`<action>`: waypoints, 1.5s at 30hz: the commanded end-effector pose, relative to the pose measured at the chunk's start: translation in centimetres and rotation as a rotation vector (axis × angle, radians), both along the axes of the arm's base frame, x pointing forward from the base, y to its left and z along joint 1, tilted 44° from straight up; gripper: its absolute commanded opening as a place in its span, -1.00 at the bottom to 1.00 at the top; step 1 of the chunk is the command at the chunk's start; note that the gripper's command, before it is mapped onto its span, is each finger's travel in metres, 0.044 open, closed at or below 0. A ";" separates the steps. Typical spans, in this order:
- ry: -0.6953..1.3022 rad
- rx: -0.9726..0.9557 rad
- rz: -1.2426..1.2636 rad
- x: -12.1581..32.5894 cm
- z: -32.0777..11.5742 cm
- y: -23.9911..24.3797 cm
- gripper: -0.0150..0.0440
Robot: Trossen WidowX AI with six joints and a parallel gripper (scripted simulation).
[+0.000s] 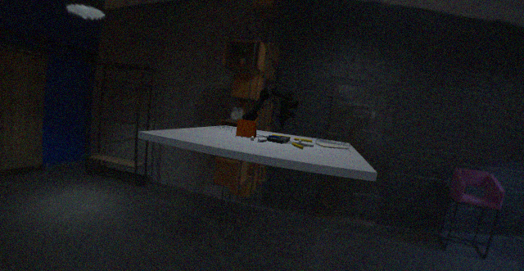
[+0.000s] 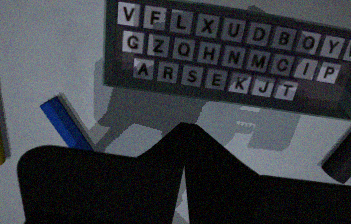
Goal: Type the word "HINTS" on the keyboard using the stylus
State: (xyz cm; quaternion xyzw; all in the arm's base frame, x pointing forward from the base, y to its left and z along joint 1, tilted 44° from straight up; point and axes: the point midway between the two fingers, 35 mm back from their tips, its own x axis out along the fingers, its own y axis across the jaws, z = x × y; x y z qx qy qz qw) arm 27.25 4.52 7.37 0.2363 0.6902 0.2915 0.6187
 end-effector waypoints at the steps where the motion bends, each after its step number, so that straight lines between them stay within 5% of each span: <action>1: 0.000 -0.003 0.015 0.0 0.8 -0.6 -0.49; 7: -0.001 0.000 0.004 0.0 0.3 -0.2 -0.49; 11: -0.002 0.000 0.005 0.0 0.3 -0.2 -0.14; 15: -0.002 0.000 0.005 0.0 0.3 -0.2 -0.49; 26: -0.002 0.000 0.005 0.0 0.3 -0.2 -0.49; 29: 0.011 -0.003 -0.004 0.0 0.3 -0.1 -0.22; 32: 0.179 -0.049 -0.124 -0.5 0.5 0.8 0.02; 45: 0.974 -0.444 -0.833 -3.9 1.8 5.6 0.02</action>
